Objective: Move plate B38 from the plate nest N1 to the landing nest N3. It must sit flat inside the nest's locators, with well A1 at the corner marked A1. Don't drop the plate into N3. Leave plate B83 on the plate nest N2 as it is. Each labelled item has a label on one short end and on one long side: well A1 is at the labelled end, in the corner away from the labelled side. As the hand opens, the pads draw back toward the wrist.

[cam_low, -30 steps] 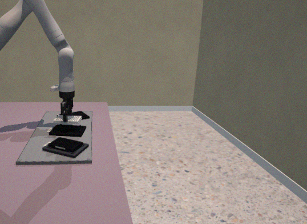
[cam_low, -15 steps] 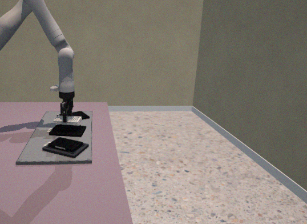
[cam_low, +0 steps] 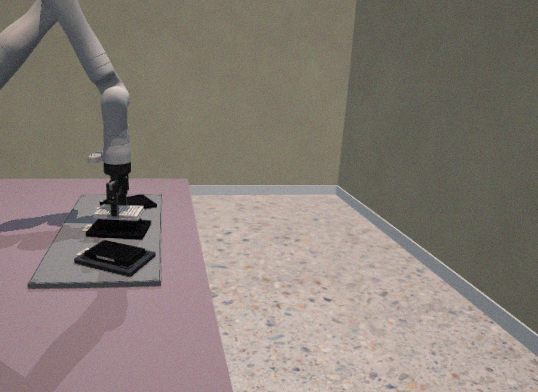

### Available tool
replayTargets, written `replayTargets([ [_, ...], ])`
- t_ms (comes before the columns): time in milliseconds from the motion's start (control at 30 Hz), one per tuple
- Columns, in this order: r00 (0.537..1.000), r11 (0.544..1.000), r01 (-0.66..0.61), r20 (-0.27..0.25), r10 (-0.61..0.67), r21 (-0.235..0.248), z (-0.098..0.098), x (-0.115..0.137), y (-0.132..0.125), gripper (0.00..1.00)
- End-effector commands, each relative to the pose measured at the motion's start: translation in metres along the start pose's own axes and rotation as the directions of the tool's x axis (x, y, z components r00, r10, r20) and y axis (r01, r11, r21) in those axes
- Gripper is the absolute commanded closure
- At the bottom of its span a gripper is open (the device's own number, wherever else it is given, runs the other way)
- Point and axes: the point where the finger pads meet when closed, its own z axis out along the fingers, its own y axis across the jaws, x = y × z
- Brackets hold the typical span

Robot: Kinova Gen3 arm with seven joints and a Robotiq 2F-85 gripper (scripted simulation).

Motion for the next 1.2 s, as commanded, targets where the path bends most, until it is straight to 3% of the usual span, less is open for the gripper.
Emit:
replayTargets([
  [0,1.000,1.000,0.001,-0.004,-0.001,-0.001,0.007,0.002,-0.001,1.00],
  [933,1.000,1.000,-0.002,-0.003,0.002,0.001,0.009,0.002,0.000,1.00],
  [1167,1.000,1.000,0.002,-0.003,-0.002,-0.001,0.019,0.003,-0.001,1.00],
])
